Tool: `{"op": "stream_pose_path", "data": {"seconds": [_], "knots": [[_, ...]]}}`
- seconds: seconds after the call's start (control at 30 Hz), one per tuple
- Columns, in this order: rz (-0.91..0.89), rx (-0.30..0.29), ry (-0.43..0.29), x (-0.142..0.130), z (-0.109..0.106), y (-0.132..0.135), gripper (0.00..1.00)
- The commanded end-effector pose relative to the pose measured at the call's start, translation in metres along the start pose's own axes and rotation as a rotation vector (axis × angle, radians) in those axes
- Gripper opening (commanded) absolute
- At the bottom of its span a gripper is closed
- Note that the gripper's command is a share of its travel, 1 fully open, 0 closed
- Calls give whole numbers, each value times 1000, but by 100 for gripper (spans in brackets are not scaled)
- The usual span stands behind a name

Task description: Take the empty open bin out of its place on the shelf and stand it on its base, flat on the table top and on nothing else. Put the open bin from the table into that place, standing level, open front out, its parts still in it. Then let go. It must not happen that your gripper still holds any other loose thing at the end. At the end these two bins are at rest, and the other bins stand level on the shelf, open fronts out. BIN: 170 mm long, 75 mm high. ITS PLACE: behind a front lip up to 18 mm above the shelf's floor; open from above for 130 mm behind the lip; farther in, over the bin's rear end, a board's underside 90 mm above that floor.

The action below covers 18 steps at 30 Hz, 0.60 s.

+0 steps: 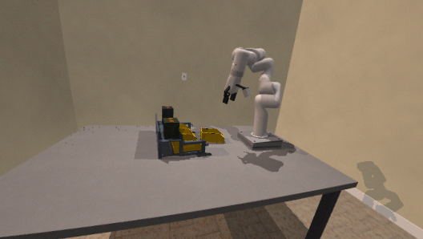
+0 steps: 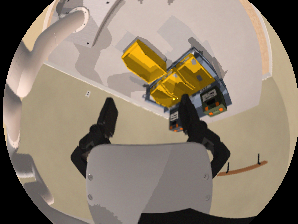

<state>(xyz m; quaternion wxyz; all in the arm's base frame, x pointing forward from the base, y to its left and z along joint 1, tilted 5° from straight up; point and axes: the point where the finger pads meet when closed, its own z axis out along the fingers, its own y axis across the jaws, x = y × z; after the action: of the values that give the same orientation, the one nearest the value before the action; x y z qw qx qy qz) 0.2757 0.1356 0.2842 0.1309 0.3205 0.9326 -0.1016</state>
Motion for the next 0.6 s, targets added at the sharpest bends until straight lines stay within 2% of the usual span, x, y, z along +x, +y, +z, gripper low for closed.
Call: {"op": "stream_pose_path", "data": {"seconds": [0.0, 0.57], "knots": [[-87, -19, 22, -16, 4, 0, 100], [-388, -81, 80, -66, 31, -8, 100]]}}
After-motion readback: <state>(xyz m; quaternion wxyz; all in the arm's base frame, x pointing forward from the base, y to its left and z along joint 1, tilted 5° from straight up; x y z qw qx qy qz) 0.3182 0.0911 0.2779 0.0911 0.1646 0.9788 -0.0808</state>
